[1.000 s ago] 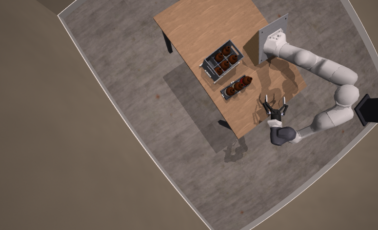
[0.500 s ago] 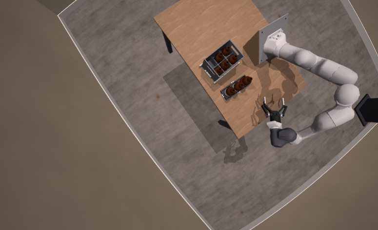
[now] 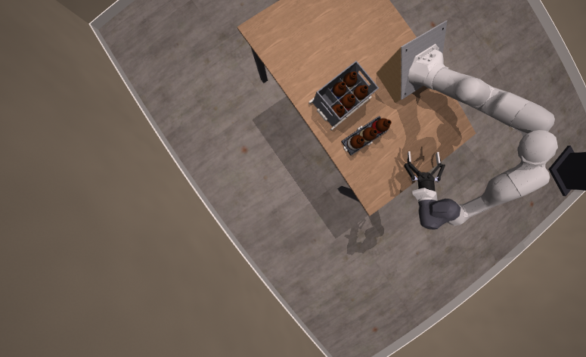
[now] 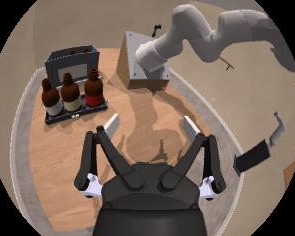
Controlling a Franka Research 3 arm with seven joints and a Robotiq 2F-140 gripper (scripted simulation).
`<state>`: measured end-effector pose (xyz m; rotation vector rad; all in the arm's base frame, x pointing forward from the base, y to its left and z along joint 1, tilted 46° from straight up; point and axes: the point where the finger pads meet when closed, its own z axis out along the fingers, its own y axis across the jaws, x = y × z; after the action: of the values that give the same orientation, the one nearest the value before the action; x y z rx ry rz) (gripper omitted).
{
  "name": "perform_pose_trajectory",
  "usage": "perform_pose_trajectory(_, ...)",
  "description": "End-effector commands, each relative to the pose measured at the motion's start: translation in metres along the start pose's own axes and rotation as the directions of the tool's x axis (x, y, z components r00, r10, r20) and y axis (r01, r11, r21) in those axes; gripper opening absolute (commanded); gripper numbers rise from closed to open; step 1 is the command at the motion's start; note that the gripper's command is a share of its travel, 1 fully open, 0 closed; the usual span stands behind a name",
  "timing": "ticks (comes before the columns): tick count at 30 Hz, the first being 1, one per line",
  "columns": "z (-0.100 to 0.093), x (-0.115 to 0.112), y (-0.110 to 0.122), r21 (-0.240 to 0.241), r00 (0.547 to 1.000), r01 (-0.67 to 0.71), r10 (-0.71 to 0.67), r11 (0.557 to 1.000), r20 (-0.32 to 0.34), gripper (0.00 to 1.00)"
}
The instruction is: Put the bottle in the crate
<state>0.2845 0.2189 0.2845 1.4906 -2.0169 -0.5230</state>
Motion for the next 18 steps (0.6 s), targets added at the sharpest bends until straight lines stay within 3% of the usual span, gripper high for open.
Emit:
perform_pose_trajectory(1, -0.001, 0.0, -0.003, 0.006, 1.0, 0.015, -0.015, 1.0, 0.002, 1.0)
perform_pose_trajectory(6, -0.001, 0.0, -0.003, 0.006, 1.0, 0.015, -0.015, 1.0, 0.002, 1.0)
perform_pose_trajectory(7, -0.022, 0.005, -0.023, 0.06, 0.993, 0.113, -0.115, 0.992, 0.033, 1.0)
perform_pose_trajectory(18, -0.022, 0.005, -0.023, 0.06, 0.993, 0.113, -0.115, 0.992, 0.033, 1.0)
